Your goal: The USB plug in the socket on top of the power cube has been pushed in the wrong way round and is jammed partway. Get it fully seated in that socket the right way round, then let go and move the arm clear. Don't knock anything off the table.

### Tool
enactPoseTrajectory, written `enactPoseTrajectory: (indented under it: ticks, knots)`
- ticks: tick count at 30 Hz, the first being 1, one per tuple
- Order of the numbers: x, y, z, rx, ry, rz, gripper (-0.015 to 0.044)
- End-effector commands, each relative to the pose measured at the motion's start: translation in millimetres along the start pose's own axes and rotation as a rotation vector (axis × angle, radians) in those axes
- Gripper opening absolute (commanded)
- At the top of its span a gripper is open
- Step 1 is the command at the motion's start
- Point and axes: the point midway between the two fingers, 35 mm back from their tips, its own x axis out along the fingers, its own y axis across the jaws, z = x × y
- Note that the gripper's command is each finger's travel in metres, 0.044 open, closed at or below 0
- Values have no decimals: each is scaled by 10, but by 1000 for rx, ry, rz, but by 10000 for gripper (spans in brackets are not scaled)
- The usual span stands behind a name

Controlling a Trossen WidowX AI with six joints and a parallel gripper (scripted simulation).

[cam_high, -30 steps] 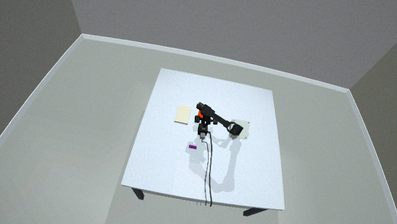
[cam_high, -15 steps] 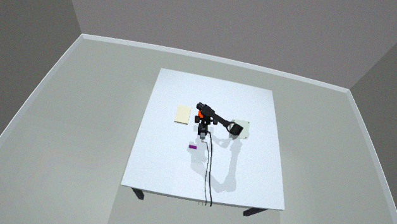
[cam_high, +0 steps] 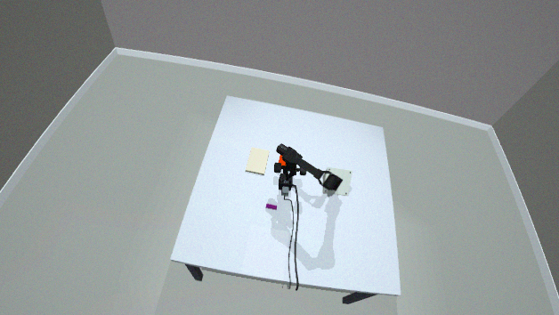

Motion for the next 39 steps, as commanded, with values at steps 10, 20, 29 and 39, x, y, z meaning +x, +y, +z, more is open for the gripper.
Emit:
enactPoseTrajectory:
  ticks: [10, 20, 29, 39]
  knots:
    - [20, -1, -7, -3, 11, 0, 0]
    - [32, -1, -6, -3, 11, 0, 0]
    - [43, -1, -4, -3, 11, 0, 0]
    - [55, -1, -3, -3, 11, 0, 0]
